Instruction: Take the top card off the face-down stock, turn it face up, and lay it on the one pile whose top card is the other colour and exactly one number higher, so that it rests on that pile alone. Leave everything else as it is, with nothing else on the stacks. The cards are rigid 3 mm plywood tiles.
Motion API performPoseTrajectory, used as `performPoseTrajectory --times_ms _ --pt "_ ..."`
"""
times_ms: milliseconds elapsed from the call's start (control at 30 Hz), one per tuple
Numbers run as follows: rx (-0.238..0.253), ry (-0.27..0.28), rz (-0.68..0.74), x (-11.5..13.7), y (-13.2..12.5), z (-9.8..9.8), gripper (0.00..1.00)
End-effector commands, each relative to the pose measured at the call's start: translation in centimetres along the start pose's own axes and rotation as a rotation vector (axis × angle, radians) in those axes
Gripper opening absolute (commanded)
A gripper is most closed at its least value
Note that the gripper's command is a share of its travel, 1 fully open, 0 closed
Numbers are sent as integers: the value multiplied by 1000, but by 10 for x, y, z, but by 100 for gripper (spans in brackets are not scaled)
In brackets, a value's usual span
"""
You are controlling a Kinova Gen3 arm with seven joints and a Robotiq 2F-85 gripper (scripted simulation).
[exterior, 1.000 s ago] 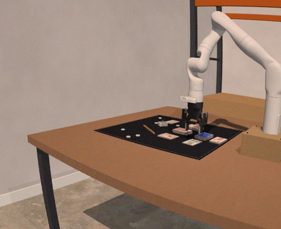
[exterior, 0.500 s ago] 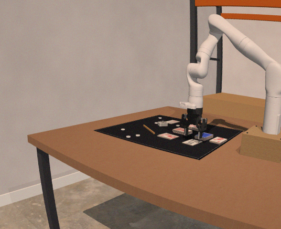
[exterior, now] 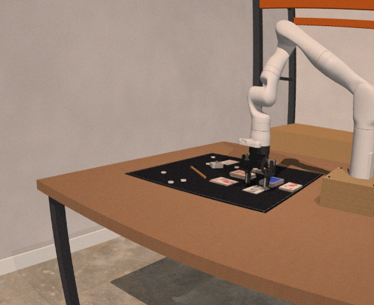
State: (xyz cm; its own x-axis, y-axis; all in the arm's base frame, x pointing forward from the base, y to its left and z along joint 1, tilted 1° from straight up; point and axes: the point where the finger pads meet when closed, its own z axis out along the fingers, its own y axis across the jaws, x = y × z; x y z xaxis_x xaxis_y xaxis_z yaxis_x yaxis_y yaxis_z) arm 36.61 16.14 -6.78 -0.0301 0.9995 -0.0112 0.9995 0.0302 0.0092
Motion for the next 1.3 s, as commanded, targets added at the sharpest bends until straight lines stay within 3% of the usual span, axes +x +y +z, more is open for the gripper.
performPoseTrajectory --times_ms 0,1267 --pt "-1 0 0 0 0 0 85" --pt "-1 0 0 0 1 3 85"
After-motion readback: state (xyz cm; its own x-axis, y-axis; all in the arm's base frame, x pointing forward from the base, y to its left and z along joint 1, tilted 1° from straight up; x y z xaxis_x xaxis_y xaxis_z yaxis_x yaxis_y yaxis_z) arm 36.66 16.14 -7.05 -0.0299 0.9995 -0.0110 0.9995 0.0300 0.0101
